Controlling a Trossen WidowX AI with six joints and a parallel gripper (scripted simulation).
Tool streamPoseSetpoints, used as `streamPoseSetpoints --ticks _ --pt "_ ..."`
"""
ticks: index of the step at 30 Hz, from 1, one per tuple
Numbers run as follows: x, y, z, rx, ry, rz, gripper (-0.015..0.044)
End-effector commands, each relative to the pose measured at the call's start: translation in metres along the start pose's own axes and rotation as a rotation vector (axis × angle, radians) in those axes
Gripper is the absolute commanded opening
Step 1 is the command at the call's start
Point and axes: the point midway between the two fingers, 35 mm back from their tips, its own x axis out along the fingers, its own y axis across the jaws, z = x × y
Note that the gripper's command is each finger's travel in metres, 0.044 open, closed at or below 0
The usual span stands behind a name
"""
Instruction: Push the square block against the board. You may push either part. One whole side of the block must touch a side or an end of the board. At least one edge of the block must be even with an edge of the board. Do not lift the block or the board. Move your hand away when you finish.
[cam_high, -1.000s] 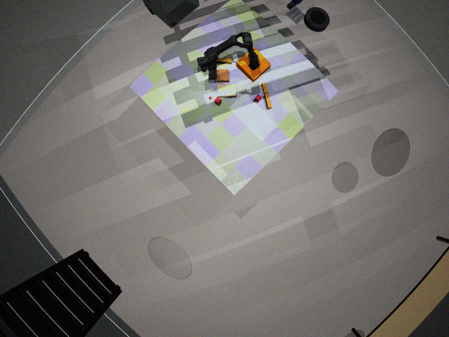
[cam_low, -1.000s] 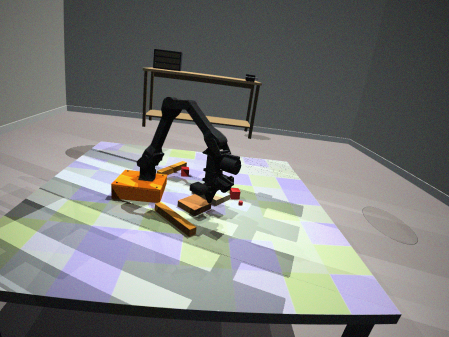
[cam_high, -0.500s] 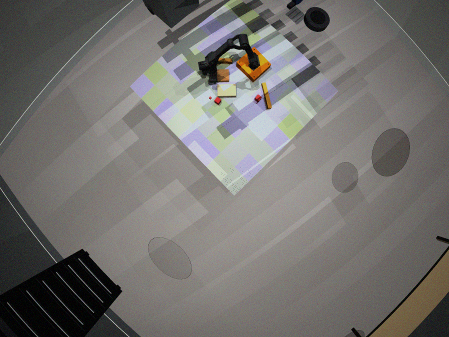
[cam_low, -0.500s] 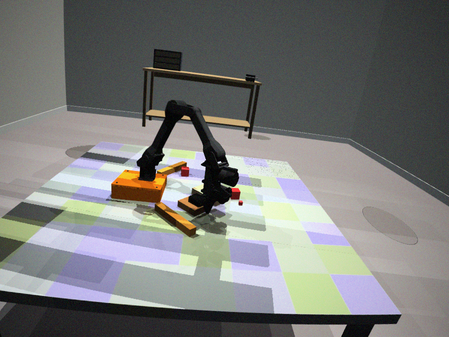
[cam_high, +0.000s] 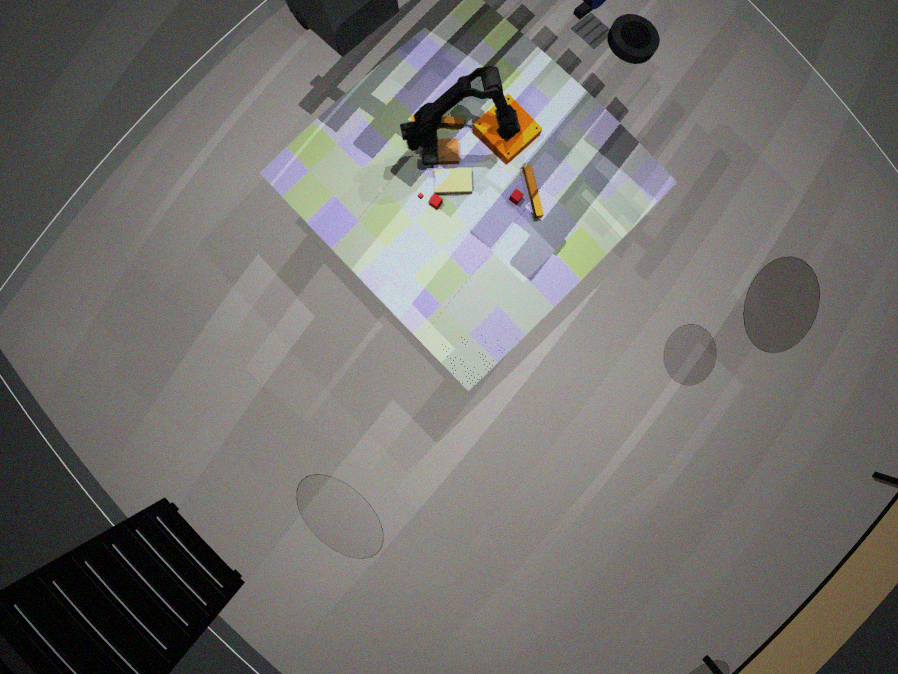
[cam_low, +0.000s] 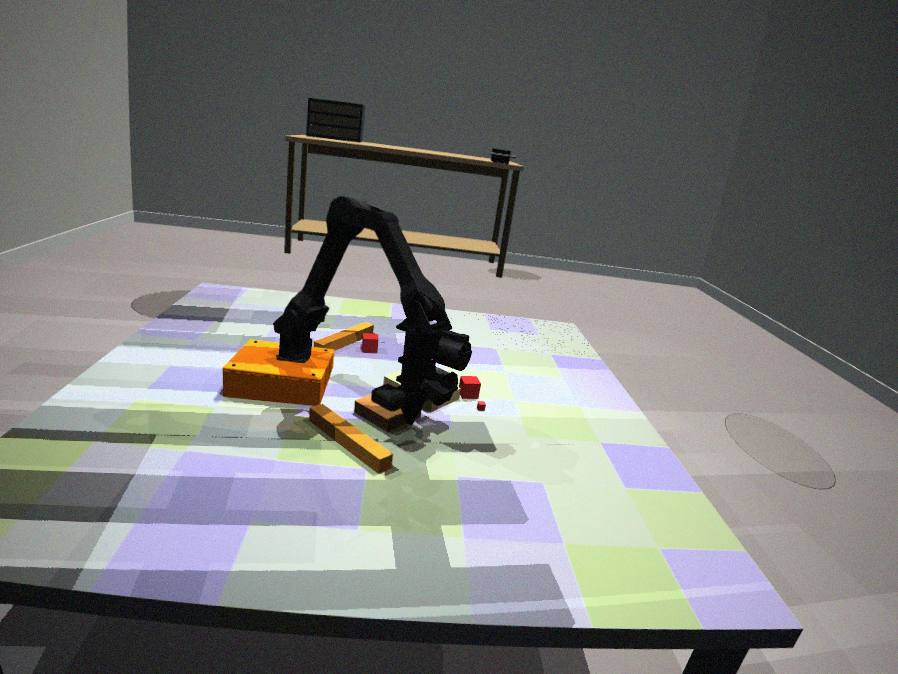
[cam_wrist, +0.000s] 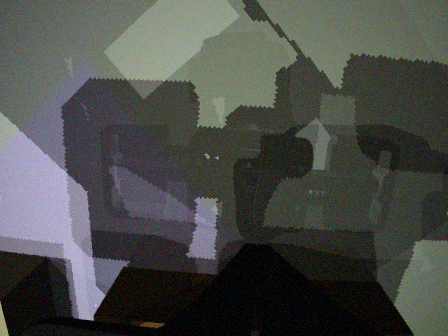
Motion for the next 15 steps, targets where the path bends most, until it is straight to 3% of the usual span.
streamPoseSetpoints --ticks 1,15 --pt "0.001 0.0 0.001 0.005 0.004 -0.001 0.0" --pt "0.0 0.0 0.024 0.005 0.002 -0.001 0.0"
